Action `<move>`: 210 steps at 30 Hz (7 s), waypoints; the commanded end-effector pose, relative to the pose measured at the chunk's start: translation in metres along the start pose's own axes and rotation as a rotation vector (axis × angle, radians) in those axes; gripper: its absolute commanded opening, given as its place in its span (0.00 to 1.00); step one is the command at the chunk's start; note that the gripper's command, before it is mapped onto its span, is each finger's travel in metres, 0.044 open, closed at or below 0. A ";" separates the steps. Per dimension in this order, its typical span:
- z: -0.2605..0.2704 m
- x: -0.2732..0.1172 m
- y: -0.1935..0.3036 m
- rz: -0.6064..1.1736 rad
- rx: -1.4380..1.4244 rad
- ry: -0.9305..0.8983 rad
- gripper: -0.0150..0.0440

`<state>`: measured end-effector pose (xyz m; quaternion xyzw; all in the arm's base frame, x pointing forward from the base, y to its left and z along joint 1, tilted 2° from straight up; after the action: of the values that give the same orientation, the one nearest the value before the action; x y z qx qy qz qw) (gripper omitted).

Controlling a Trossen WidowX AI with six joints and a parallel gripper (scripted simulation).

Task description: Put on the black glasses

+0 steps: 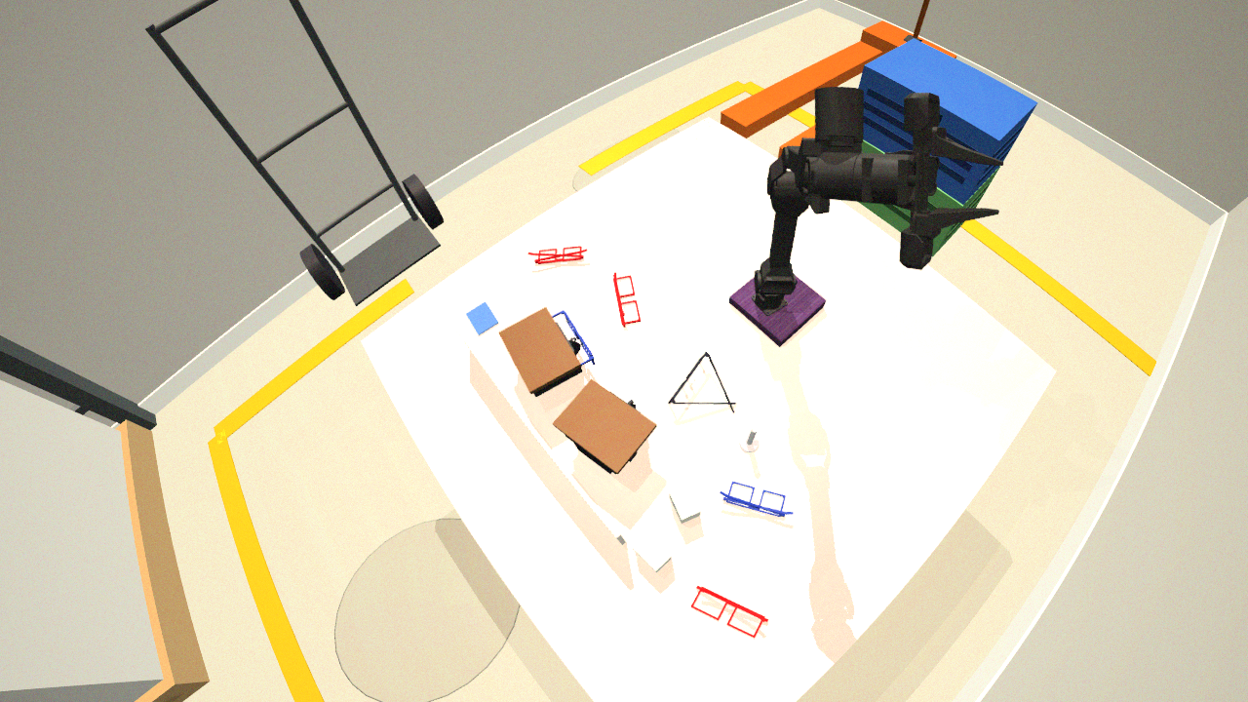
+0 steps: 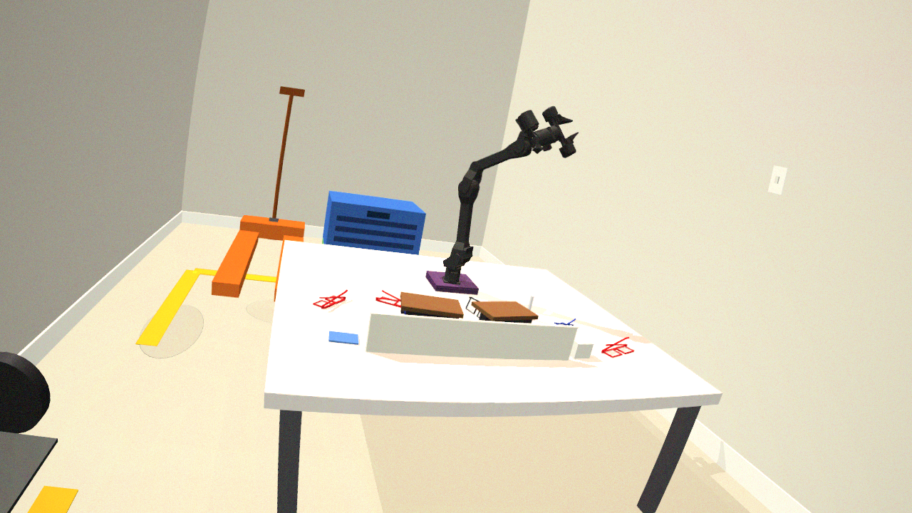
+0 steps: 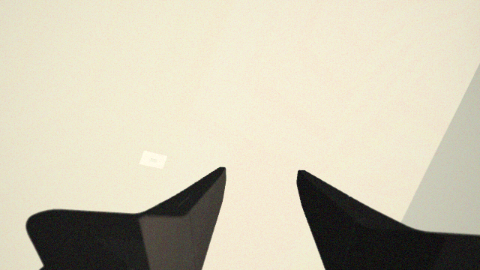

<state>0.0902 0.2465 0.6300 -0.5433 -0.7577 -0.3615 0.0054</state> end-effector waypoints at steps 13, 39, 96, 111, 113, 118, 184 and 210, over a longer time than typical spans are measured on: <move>0.186 -0.106 0.039 0.714 0.936 -0.510 0.59; 0.305 -0.375 -0.118 2.490 1.789 -0.896 0.59; 0.329 -0.425 -0.179 2.761 1.787 -0.934 0.46; 0.337 -0.431 -0.187 2.761 1.787 -0.934 0.46; 0.338 -0.431 -0.187 2.761 1.787 -0.934 0.46; 0.339 -0.428 -0.187 2.761 1.788 -0.934 0.46; 0.293 -0.339 -0.128 2.756 1.797 -0.930 0.25; 0.331 -0.270 -0.143 2.751 1.808 -0.927 0.25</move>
<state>0.2091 0.1855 0.2066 0.6227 -0.3441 -0.5978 -0.3694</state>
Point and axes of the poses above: the point midway between the two fingers, 35 mm back from their tips, its own x axis out along the fingers, its own z axis across the jaws, y = z × x, the point moved 7 cm from there along -x, back along the fingers, and after that the axes turned 5 degrees about -x, right-handed, at the moved point
